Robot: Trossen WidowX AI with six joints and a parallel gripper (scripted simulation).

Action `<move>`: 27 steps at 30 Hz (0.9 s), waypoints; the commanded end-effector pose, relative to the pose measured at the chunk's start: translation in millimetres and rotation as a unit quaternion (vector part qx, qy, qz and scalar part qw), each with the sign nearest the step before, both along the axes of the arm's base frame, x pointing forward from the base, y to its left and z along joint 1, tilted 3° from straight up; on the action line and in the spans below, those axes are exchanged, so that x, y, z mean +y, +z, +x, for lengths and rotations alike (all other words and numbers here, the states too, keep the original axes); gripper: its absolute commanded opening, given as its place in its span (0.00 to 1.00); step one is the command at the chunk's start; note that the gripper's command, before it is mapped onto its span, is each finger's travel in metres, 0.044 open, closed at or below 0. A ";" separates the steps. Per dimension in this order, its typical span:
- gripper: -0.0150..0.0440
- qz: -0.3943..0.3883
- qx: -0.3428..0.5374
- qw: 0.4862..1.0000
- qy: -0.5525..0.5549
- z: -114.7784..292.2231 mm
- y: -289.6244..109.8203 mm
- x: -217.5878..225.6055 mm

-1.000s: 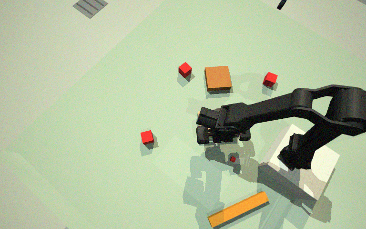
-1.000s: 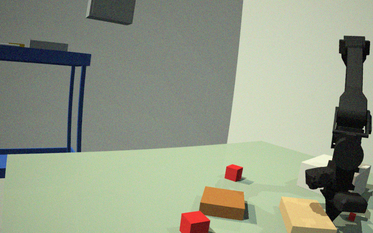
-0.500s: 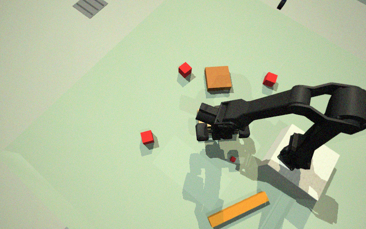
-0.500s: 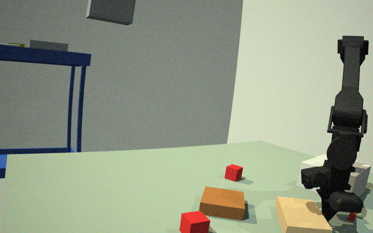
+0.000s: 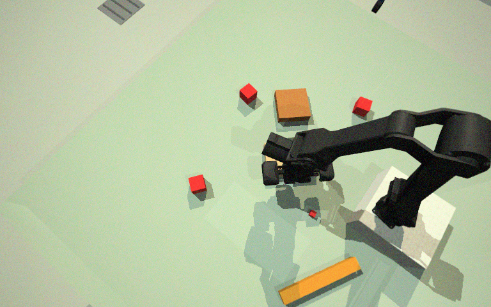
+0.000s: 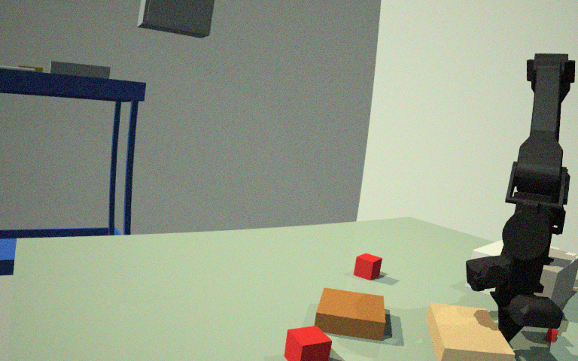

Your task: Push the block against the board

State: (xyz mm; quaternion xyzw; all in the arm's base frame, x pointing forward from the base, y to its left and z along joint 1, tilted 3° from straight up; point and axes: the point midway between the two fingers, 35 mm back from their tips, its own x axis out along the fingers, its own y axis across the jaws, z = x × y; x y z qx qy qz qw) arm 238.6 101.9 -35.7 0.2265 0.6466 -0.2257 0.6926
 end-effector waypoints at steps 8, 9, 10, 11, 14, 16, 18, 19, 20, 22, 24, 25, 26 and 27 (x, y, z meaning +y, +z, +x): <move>0.25 -0.003 0.001 1.000 0.001 7.3 -0.9 -6.2; 0.25 -0.003 0.001 1.000 0.001 7.9 -0.9 -6.6; 0.25 -0.003 0.001 1.000 0.001 8.5 -0.8 -7.1; 0.25 -0.003 0.001 1.000 0.001 9.1 -0.8 -7.5; 0.25 -0.003 0.001 1.000 0.001 10.8 -0.6 -9.0; 0.25 -0.003 0.001 1.000 0.001 12.0 -0.5 -9.9; 0.25 -0.003 0.001 1.000 0.001 13.2 -0.4 -10.9; 0.25 -0.003 0.001 1.000 0.001 13.7 -0.4 -11.3; 0.25 -0.003 0.001 1.000 0.001 14.3 -0.3 -11.8; 0.25 -0.003 0.001 1.000 0.001 15.4 -0.2 -12.8; 0.25 -0.004 0.001 1.000 0.001 16.6 -0.1 -13.7; 0.25 -0.004 0.001 1.000 0.001 17.1 -0.1 -14.2; 0.25 -0.004 0.000 1.000 0.001 17.7 0.0 -14.7; 0.25 -0.004 0.000 1.000 0.001 18.2 0.0 -15.2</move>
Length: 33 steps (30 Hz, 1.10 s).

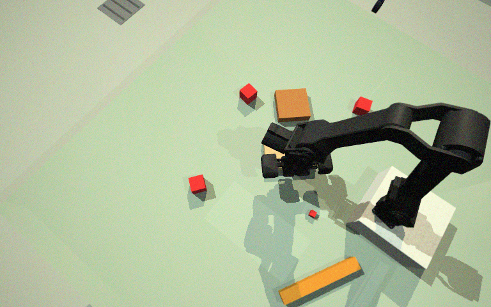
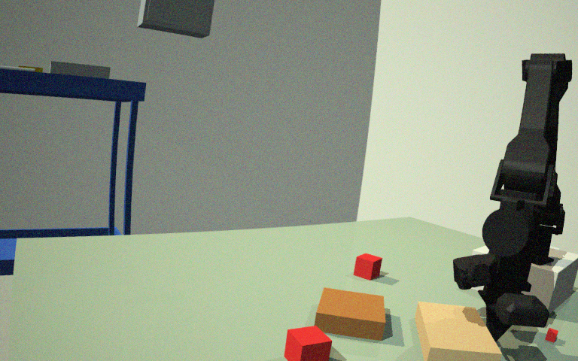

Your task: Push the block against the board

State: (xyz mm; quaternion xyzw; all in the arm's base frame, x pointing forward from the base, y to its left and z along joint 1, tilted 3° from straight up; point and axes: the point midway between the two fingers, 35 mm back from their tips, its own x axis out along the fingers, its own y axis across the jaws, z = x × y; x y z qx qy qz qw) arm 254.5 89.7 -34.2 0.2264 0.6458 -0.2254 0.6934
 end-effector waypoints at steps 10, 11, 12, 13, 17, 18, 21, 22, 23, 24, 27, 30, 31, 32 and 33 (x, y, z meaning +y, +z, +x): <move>0.25 -0.004 0.001 1.000 0.000 7.9 -1.0 -8.1; 0.25 -0.004 0.001 1.000 0.000 8.4 -1.0 -8.6; 0.25 -0.004 0.001 1.000 0.000 9.0 -0.9 -9.1; 0.25 -0.004 0.001 1.000 0.000 9.5 -0.9 -9.7; 0.25 -0.004 0.001 1.000 0.000 11.7 -0.7 -11.8; 0.25 -0.004 0.001 1.000 0.000 12.3 -0.7 -12.3; 0.25 -0.004 0.001 1.000 0.000 13.9 -0.5 -13.9; 0.25 -0.004 0.001 1.000 0.000 14.4 -0.5 -14.5; 0.25 -0.004 0.001 1.000 0.000 15.0 -0.4 -15.0; 0.25 -0.004 0.001 1.000 0.000 15.5 -0.4 -15.6; 0.25 -0.004 0.001 1.000 0.000 17.1 -0.3 -17.2; 0.25 -0.004 0.001 1.000 0.000 18.7 -0.1 -18.9; 0.25 -0.004 0.001 1.000 0.000 19.2 -0.1 -19.5; 0.25 -0.004 0.001 1.000 0.000 19.8 -0.1 -20.0; 0.25 -0.004 0.001 1.000 0.000 20.3 0.0 -20.6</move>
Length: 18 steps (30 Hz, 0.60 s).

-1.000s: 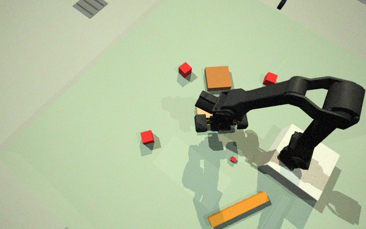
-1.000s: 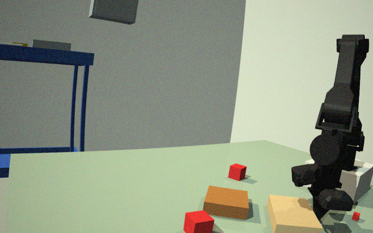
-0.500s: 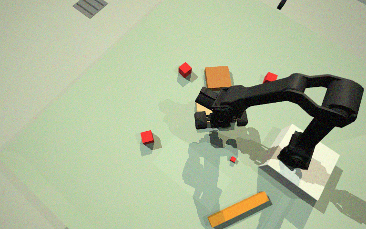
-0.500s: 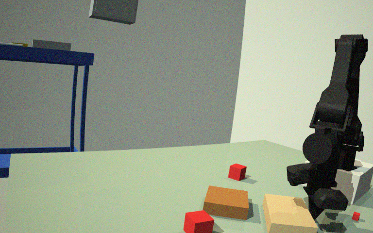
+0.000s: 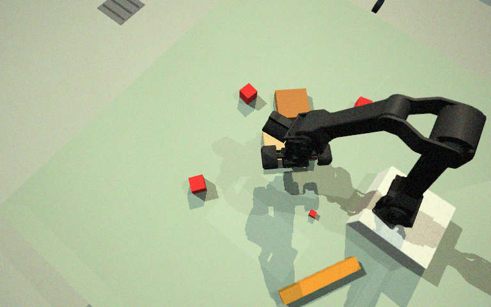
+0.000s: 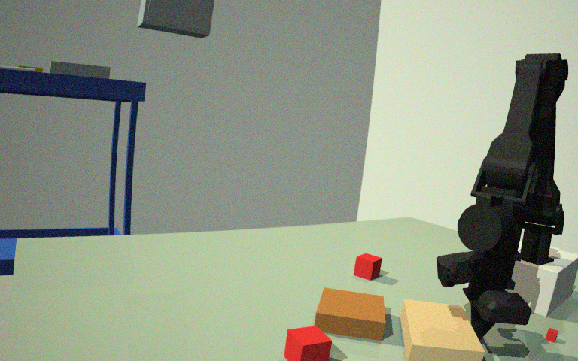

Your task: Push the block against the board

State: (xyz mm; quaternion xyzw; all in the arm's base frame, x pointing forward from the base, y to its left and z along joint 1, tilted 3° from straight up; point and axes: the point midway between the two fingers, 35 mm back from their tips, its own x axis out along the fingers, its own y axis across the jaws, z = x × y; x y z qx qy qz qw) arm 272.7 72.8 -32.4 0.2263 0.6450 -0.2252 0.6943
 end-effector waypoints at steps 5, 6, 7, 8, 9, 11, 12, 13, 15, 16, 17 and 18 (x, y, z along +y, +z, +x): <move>0.25 -0.004 0.002 1.000 0.000 4.7 -1.6 -6.5; 0.25 -0.004 0.002 1.000 0.000 5.2 -1.5 -7.1; 0.25 -0.004 0.002 1.000 0.000 5.7 -1.5 -7.7; 0.25 -0.004 0.002 1.000 0.000 6.3 -1.5 -8.3; 0.25 -0.004 0.002 1.000 0.000 6.8 -1.4 -8.9; 0.25 -0.004 0.001 1.000 0.000 7.8 -1.3 -10.0; 0.25 -0.004 0.001 1.000 0.000 7.6 -1.4 -9.8; 0.25 -0.004 0.001 1.000 0.000 7.2 -1.4 -9.4; 0.25 -0.004 0.002 1.000 0.000 5.9 -1.5 -8.1; 0.25 -0.004 0.002 1.000 0.000 4.9 -1.6 -7.1; 0.25 -0.004 0.002 1.000 0.000 3.8 -1.7 -6.0; 0.25 -0.004 0.002 1.000 0.000 2.6 -1.8 -4.8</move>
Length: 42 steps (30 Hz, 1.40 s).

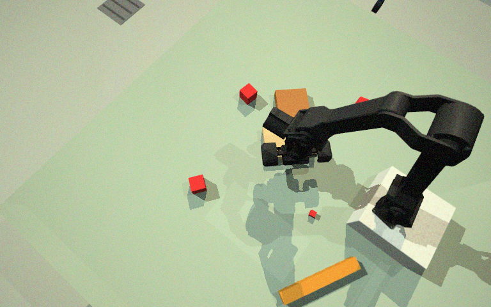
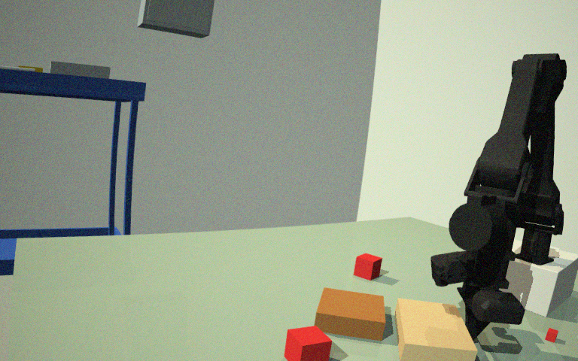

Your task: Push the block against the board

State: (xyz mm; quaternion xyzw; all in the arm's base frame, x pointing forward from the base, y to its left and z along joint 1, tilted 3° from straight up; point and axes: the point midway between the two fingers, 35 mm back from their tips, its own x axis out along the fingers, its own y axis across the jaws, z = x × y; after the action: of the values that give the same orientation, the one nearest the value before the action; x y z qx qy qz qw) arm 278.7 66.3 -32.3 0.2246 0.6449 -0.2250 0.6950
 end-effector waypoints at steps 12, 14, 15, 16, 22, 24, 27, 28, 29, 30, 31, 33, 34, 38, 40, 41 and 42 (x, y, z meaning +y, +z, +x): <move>0.25 -0.002 0.003 1.000 -0.001 -18.5 -3.4 15.2; 0.25 -0.002 0.003 1.000 -0.001 -21.0 -3.7 17.3; 0.25 -0.002 0.003 1.000 -0.001 -22.3 -3.8 18.3; 0.25 -0.002 0.003 1.000 -0.001 -23.6 -4.0 19.3; 0.25 -0.002 0.003 1.000 -0.001 -31.5 -4.8 25.2; 0.25 -0.002 0.003 1.000 -0.001 -34.2 -5.1 27.0; 0.25 -0.001 0.006 1.000 0.000 -30.8 14.6 26.6; 0.25 -0.001 0.004 1.000 0.000 -31.8 29.4 27.1; 0.25 -0.002 0.003 1.000 -0.001 -33.1 41.1 27.2; 0.25 -0.002 0.003 1.000 -0.001 -34.2 48.2 27.1; 0.25 -0.002 0.003 1.000 -0.001 -34.6 50.5 27.1; 0.25 -0.002 0.003 1.000 -0.001 -34.6 50.5 27.1; 0.25 -0.002 0.003 1.000 -0.001 -34.6 50.5 27.1; 0.25 -0.003 0.003 1.000 -0.001 -33.4 51.0 7.7; 0.25 -0.003 0.003 1.000 -0.001 -33.7 51.4 -9.3; 0.25 -0.003 0.003 1.000 -0.001 -33.8 51.4 -11.4; 0.25 -0.003 0.003 1.000 -0.001 -33.8 51.4 -11.4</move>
State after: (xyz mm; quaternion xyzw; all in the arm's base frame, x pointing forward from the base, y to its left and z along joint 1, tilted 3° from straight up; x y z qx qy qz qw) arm 246.6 63.1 17.6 0.2244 0.6454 -0.2321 0.6923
